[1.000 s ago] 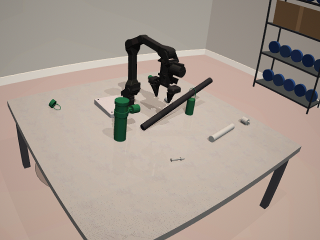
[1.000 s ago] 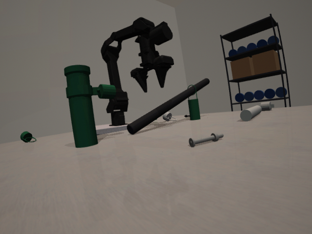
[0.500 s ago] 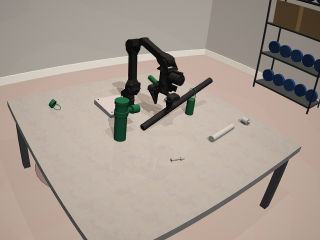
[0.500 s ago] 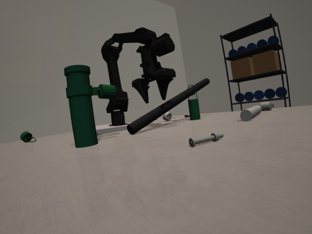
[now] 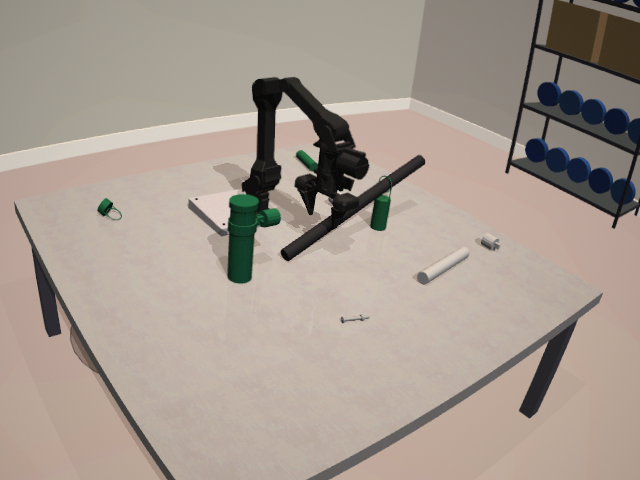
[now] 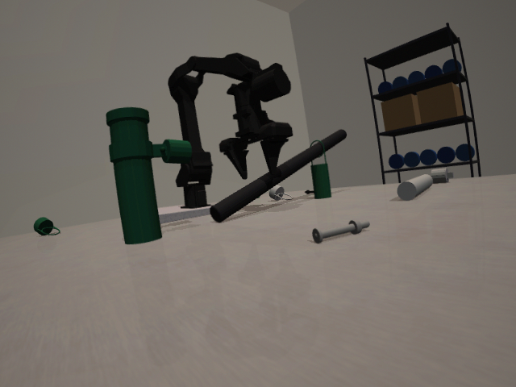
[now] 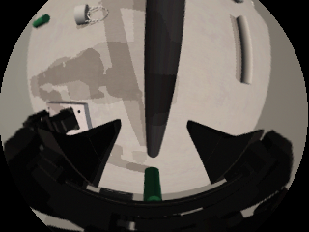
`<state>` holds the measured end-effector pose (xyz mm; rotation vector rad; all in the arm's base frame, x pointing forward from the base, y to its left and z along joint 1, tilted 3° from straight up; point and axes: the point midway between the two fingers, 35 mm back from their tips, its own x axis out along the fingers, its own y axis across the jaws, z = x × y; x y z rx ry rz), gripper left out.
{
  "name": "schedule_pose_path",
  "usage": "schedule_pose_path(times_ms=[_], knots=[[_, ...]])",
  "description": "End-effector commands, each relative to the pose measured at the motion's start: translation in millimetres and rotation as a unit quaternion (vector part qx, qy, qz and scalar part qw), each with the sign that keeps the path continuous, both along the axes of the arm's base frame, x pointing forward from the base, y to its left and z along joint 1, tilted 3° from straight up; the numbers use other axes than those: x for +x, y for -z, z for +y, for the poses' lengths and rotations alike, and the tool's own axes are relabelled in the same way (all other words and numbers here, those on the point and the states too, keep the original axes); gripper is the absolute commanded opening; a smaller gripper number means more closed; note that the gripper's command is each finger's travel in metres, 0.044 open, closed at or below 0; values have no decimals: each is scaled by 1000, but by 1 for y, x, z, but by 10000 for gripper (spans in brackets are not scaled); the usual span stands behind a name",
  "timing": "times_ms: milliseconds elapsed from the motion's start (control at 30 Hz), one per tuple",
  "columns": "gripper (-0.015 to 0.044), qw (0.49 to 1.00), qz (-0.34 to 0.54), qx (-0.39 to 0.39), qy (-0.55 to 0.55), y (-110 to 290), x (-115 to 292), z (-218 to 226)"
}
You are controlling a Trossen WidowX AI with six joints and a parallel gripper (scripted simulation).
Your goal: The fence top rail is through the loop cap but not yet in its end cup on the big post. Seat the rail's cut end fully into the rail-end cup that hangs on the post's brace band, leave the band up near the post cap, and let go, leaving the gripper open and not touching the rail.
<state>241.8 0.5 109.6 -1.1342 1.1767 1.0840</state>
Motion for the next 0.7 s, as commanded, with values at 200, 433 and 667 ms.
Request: schedule_pose_path(times_ms=[200,433,667], knots=[[440,1000,3,-3,0,19,0,0],[440,1000,3,-3,0,30,1,0],[440,1000,3,-3,0,41,1,0]])
